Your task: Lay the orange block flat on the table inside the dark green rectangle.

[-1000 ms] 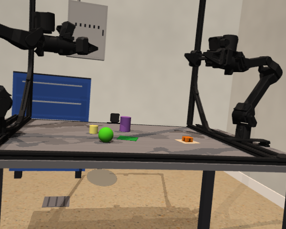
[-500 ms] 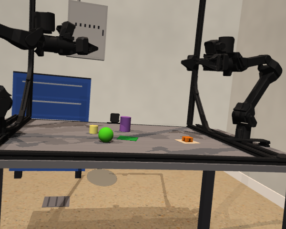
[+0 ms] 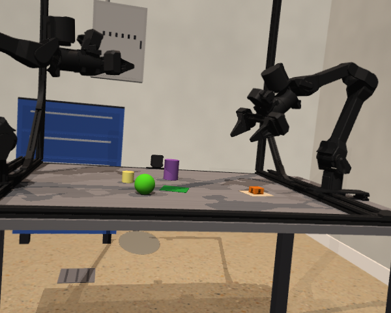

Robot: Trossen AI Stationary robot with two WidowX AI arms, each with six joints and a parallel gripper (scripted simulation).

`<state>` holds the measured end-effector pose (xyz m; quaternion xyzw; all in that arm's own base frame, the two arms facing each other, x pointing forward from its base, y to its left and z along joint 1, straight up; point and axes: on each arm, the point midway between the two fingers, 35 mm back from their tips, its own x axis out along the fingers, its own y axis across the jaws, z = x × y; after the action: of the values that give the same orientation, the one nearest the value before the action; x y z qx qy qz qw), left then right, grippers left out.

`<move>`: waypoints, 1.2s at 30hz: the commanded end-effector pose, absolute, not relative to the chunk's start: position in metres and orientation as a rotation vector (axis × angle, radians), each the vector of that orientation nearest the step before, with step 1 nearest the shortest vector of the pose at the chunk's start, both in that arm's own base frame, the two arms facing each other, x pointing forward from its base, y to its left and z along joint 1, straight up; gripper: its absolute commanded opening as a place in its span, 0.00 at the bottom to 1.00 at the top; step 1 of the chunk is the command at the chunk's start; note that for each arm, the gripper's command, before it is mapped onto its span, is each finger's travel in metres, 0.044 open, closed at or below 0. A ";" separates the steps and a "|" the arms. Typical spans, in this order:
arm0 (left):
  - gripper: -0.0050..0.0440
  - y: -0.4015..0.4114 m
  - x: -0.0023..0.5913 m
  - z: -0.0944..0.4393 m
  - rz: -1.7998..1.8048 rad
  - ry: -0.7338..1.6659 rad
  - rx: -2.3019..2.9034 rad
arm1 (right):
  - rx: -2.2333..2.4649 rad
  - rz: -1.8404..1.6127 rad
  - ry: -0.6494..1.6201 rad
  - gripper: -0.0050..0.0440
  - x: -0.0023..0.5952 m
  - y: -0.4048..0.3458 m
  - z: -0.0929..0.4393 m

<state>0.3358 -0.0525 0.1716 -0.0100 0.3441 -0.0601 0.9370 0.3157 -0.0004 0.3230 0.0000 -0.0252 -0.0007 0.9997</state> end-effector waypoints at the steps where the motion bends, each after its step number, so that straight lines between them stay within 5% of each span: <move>1: 1.00 -0.066 0.326 0.140 -0.141 0.904 -0.006 | 0.000 0.000 -0.050 1.00 0.316 0.000 0.323; 17: 1.00 -0.085 0.254 0.068 -0.131 1.526 0.114 | 0.000 0.000 -0.050 1.00 0.316 0.000 0.323; 36: 1.00 -0.086 0.249 0.050 -0.127 1.567 0.126 | 0.000 0.000 -0.050 1.00 0.316 0.000 0.323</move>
<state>0.2526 -0.0866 0.0572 0.0562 0.6980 -0.0602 0.7114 0.3157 0.0004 0.3228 0.0000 -0.0251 0.0006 0.9997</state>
